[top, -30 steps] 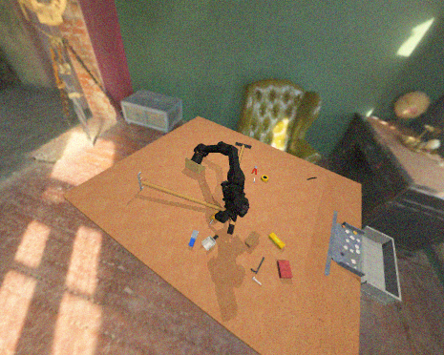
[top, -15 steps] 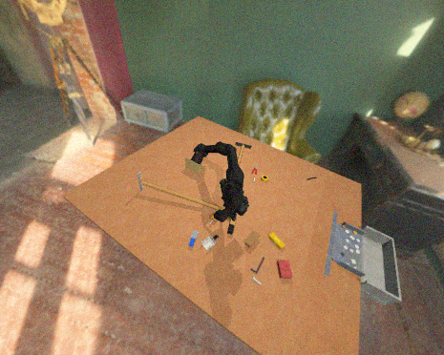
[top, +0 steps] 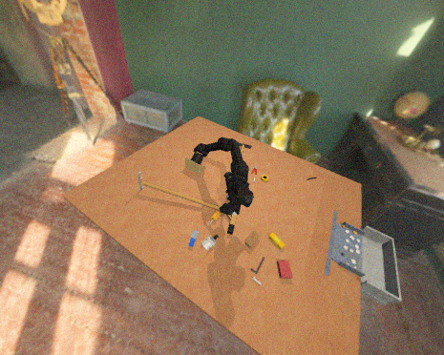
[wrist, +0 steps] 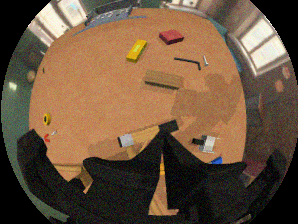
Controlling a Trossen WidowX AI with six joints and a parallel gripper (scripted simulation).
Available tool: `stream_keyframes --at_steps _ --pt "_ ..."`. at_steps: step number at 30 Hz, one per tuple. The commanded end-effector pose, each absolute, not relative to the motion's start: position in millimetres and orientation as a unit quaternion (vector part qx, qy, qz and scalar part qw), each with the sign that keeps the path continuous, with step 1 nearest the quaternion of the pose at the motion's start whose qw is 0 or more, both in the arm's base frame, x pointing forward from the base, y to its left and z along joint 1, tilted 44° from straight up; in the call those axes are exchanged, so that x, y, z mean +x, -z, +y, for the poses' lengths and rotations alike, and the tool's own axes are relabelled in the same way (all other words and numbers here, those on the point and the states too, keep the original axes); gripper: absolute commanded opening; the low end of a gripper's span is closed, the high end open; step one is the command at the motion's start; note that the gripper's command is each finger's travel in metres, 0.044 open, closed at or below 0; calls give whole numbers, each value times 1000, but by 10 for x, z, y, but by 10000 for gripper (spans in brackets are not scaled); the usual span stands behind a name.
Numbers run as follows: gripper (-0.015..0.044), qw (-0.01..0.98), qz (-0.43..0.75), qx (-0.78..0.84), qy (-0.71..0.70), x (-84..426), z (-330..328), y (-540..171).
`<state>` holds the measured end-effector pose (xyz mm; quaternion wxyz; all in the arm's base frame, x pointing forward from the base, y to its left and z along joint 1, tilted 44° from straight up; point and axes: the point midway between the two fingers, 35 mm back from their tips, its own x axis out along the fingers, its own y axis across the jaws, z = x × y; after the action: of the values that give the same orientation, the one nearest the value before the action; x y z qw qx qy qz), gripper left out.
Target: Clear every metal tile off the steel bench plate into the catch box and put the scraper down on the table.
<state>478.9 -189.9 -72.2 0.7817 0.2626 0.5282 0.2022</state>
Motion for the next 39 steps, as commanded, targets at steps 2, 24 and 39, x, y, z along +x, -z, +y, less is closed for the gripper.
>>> stream_keyframes --at_steps 2,24,39 --pt "0 789 524 229 -227 4764 -1810 506" --pt "0 793 498 99 -335 4501 -1342 -221" --pt "0 784 468 13 -407 4218 -1002 -656"
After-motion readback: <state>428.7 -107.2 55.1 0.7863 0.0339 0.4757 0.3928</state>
